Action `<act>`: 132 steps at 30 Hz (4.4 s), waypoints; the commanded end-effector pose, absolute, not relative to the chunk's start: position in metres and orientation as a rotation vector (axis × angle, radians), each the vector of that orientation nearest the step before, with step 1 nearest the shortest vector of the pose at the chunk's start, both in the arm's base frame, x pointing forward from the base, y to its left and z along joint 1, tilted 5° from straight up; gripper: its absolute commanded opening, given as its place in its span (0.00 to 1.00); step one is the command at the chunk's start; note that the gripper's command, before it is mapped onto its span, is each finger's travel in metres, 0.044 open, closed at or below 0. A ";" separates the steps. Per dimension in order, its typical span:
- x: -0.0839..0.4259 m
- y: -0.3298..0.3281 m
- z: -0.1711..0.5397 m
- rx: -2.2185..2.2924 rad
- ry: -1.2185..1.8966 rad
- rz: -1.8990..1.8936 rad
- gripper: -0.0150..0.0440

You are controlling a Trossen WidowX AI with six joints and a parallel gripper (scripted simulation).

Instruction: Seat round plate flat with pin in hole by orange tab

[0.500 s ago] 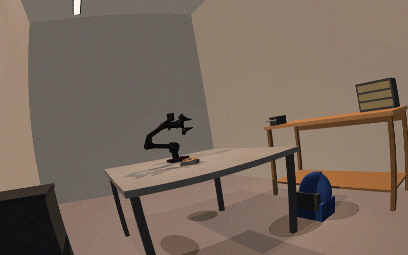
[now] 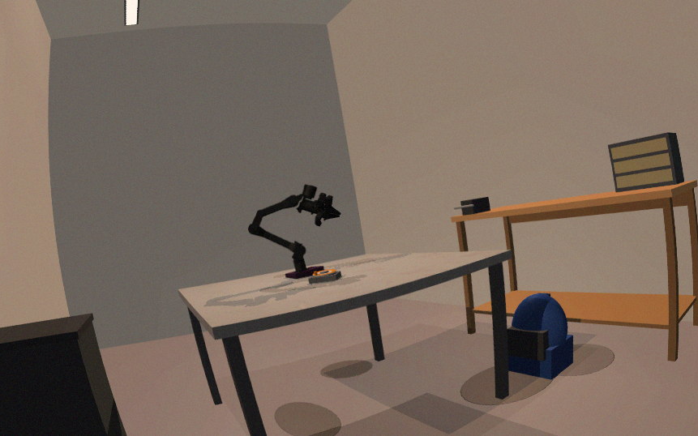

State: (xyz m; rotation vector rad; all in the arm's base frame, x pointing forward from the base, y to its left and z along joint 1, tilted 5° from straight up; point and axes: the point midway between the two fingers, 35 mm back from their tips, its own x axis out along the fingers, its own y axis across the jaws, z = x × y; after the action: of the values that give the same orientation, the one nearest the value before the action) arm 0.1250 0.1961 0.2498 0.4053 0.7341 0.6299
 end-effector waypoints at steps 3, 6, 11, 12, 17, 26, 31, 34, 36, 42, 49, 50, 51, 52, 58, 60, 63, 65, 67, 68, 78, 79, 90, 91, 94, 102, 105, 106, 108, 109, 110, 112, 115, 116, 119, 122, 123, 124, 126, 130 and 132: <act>0.168 0.189 0.239 0.243 0.773 0.467 0.25; 0.200 0.177 0.228 0.139 0.823 0.362 0.25; 0.239 0.154 0.211 0.030 0.914 0.239 0.25; 0.248 0.147 0.207 0.015 0.936 0.212 0.25; 0.294 0.097 0.179 -0.053 1.098 0.060 0.25; 0.331 0.006 0.129 -0.068 1.376 -0.079 0.25; 0.340 -0.057 0.096 -0.029 1.561 -0.093 0.25; 0.340 -0.066 0.091 -0.017 1.589 -0.091 0.25; 0.341 -0.066 0.091 -0.017 1.589 -0.091 0.25; 0.342 -0.067 0.078 -0.017 1.589 -0.091 0.25; 0.341 -0.069 0.043 -0.018 1.589 -0.092 0.25; 0.341 -0.069 0.043 -0.018 1.589 -0.092 0.25; 0.341 -0.069 0.043 -0.018 1.589 -0.092 0.25; 0.341 -0.069 0.043 -0.018 1.589 -0.092 0.25; 0.337 -0.070 0.043 -0.018 1.589 -0.092 0.25; 0.334 -0.071 0.043 -0.018 1.590 -0.092 0.25; 0.330 -0.072 0.043 -0.018 1.590 -0.092 0.25; 0.328 -0.073 0.043 -0.018 1.590 -0.092 0.25; 0.326 -0.074 0.042 -0.018 1.590 -0.092 0.25; 0.325 -0.074 0.042 -0.018 1.590 -0.092 0.25; 0.321 -0.075 0.042 -0.018 1.591 -0.092 0.25; 0.320 -0.075 0.042 -0.018 1.591 -0.092 0.25; 0.319 -0.076 0.042 -0.018 1.591 -0.092 0.25; 0.318 -0.076 0.042 -0.018 1.591 -0.092 0.25; 0.318 -0.076 0.042 -0.018 1.591 -0.092 0.25; 0.317 -0.076 0.042 -0.018 1.591 -0.092 0.25; 0.317 -0.076 0.042 -0.018 1.591 -0.092 0.25; 0.317 -0.076 0.042 -0.018 1.591 -0.092 0.25; 0.317 -0.076 0.042 -0.018 1.591 -0.092 0.25; 0.316 -0.076 0.042 -0.018 1.591 -0.092 0.25; 0.316 -0.076 0.042 -0.018 1.591 -0.092 0.25; 0.316 -0.076 0.042 -0.018 1.591 -0.092 0.25; 0.316 -0.076 0.042 -0.018 1.591 -0.092 0.25; 0.316 -0.076 0.042 -0.018 1.591 -0.092 0.25; 0.316 -0.076 0.042 -0.018 1.591 -0.092 0.25; 0.315 -0.076 0.042 -0.018 1.591 -0.092 0.25; 0.315 -0.076 0.042 -0.018 1.591 -0.092 0.25; 0.315 -0.076 0.042 -0.018 1.591 -0.092 0.25; 0.315 -0.076 0.042 -0.018 1.591 -0.092 0.25; 0.315 -0.076 0.042 -0.018 1.591 -0.092 0.25; 0.314 -0.076 0.042 -0.018 1.591 -0.092 0.25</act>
State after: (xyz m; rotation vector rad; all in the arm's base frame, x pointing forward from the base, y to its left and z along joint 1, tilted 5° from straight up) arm 0.3209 -0.0752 0.0460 -0.0146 1.5698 -0.0933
